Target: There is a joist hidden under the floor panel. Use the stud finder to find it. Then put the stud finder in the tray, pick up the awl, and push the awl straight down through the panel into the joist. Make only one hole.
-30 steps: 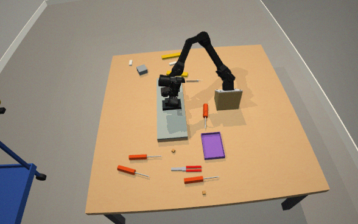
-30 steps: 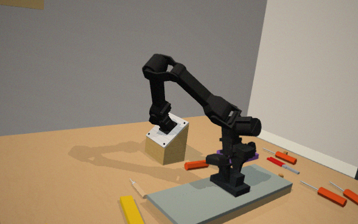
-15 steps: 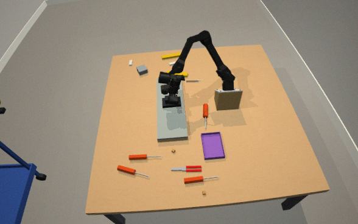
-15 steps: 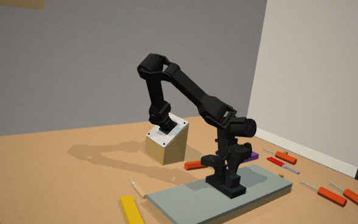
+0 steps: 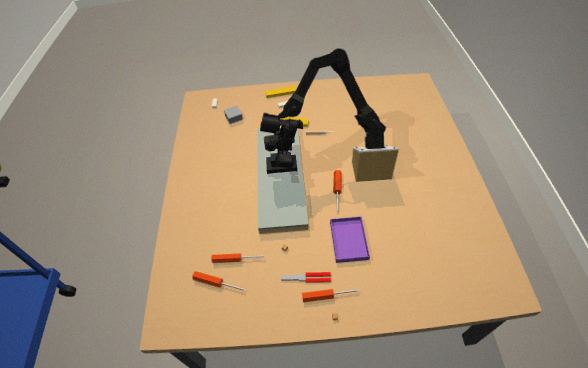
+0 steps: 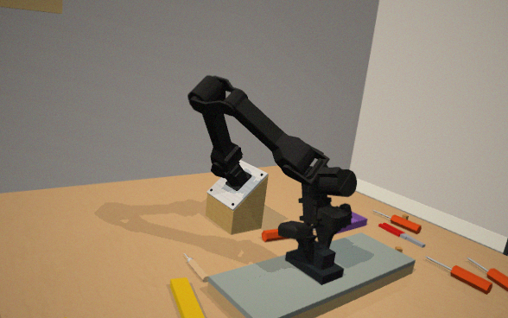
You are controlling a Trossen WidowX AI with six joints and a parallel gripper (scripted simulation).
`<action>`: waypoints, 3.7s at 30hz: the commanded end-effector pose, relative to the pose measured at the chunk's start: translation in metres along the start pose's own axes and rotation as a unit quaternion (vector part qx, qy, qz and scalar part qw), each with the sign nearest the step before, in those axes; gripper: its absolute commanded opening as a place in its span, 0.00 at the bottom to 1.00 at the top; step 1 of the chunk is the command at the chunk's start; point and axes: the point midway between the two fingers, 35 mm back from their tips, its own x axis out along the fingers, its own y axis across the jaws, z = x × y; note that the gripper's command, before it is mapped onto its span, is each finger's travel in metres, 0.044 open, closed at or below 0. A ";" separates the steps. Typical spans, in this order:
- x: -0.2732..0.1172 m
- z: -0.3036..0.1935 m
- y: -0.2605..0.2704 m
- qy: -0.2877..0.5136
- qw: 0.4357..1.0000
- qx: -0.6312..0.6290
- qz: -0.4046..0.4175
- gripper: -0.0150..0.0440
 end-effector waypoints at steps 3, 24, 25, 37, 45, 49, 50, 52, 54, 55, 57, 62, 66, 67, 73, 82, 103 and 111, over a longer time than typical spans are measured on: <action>0.000 -0.001 -0.013 0.001 1.000 0.004 -0.004 0.25; 0.000 -0.001 -0.043 0.001 1.000 0.004 -0.004 0.25; 0.000 -0.001 -0.044 0.001 1.000 0.004 -0.004 0.25; 0.000 -0.001 -0.061 0.001 1.000 0.003 -0.005 0.25; 0.000 -0.001 -0.072 0.001 1.000 0.003 -0.005 0.25; 0.000 -0.001 -0.078 0.001 1.000 0.003 -0.005 0.25; 0.000 -0.001 -0.079 0.001 1.000 0.003 -0.005 0.25; 0.000 -0.001 -0.082 0.001 1.000 0.003 -0.005 0.25; 0.000 -0.001 -0.085 0.001 1.000 0.003 -0.005 0.25; 0.000 -0.001 -0.086 0.001 1.000 0.003 -0.005 0.25; 0.000 -0.001 -0.089 0.001 1.000 0.003 -0.005 0.25; -0.001 -0.001 -0.096 0.001 1.000 0.003 -0.006 0.25; -0.001 -0.001 -0.102 0.001 1.000 0.003 -0.006 0.25; -0.001 -0.001 -0.103 0.001 1.000 0.003 -0.006 0.25; -0.001 -0.001 -0.111 0.001 1.000 0.003 -0.006 0.25; -0.001 -0.001 -0.124 0.001 1.000 0.003 -0.006 0.25; -0.002 -0.001 -0.154 0.000 1.000 0.003 -0.007 0.25; -0.002 -0.001 -0.165 0.000 1.000 0.003 -0.007 0.25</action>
